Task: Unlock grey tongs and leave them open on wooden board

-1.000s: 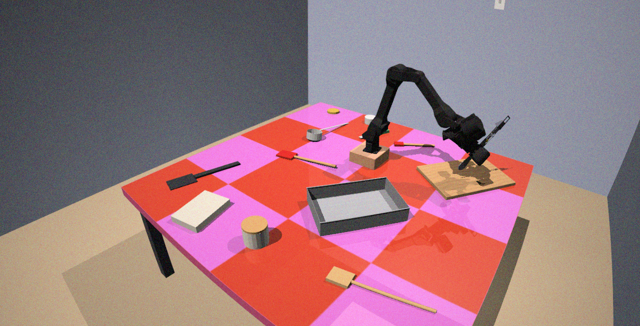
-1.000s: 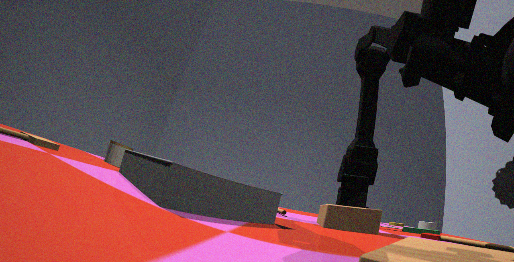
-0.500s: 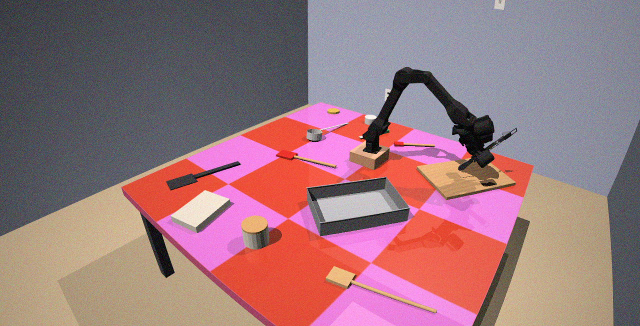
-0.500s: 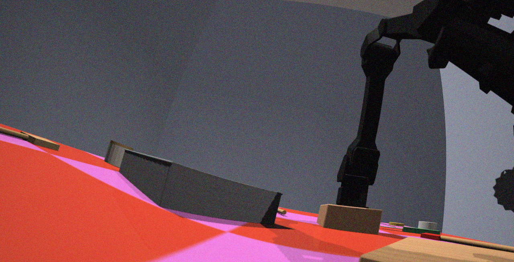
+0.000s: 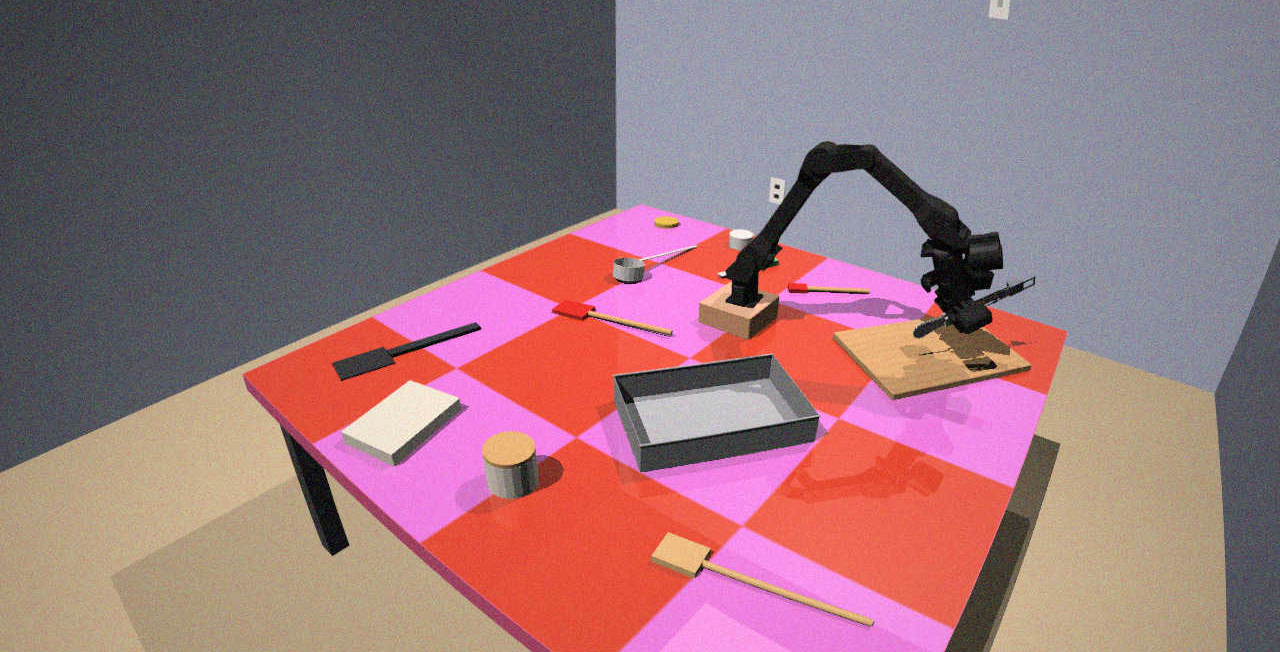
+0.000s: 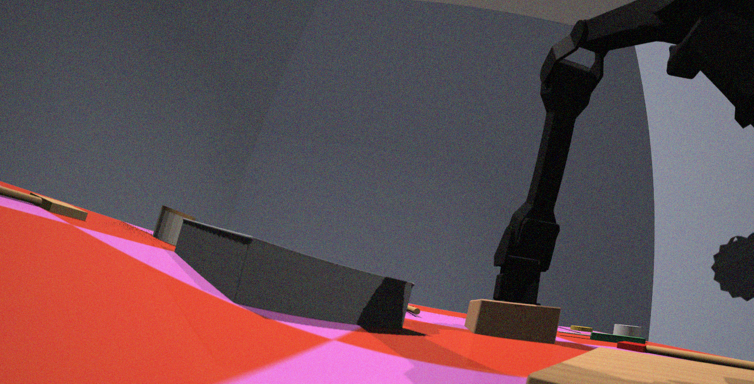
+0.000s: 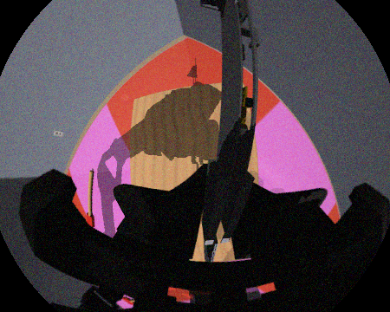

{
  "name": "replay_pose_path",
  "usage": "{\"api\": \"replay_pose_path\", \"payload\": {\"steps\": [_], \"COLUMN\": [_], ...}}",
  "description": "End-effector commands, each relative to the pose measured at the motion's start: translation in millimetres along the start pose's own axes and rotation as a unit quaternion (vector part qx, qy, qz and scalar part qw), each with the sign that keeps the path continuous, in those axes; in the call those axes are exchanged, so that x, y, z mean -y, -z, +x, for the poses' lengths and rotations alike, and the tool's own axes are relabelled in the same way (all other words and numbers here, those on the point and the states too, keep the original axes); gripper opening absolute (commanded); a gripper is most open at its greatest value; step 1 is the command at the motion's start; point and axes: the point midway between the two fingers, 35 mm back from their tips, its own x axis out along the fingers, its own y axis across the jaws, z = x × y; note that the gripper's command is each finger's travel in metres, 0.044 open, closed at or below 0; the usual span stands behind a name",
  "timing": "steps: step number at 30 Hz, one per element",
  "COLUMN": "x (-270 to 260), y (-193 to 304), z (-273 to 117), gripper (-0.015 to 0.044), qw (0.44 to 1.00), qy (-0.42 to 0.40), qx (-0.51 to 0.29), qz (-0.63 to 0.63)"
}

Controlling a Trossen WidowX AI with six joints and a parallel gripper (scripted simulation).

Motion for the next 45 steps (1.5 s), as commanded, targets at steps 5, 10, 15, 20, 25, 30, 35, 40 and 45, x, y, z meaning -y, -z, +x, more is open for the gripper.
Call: {"api": "replay_pose_path", "payload": {"steps": [5,10,15,20,25,30,35,40,45], "x": [-4,-8,-12,-15,-17,-17,-16,-16,-15], "y": [1,4,7,10,11,11,12,15,19], "z": [1,0,-2,-6,-7,-7,-4,4,11], "gripper": [-0.0150,-0.0150,-0.0150,-0.0150,-0.0150,-0.0150,-0.0150,-0.0150,-0.0150], "qw": [0.997,0.993,0.986,0.977,0.974,0.974,0.974,0.974,0.974], "qy": [0.007,0.010,0.013,0.017,0.018,0.018,0.018,0.017,0.017], "qx": [-0.069,-0.114,-0.159,-0.204,-0.217,-0.217,-0.217,-0.217,-0.217], "qz": [-0.018,-0.029,-0.042,-0.057,-0.062,-0.062,-0.062,-0.062,-0.061]}}
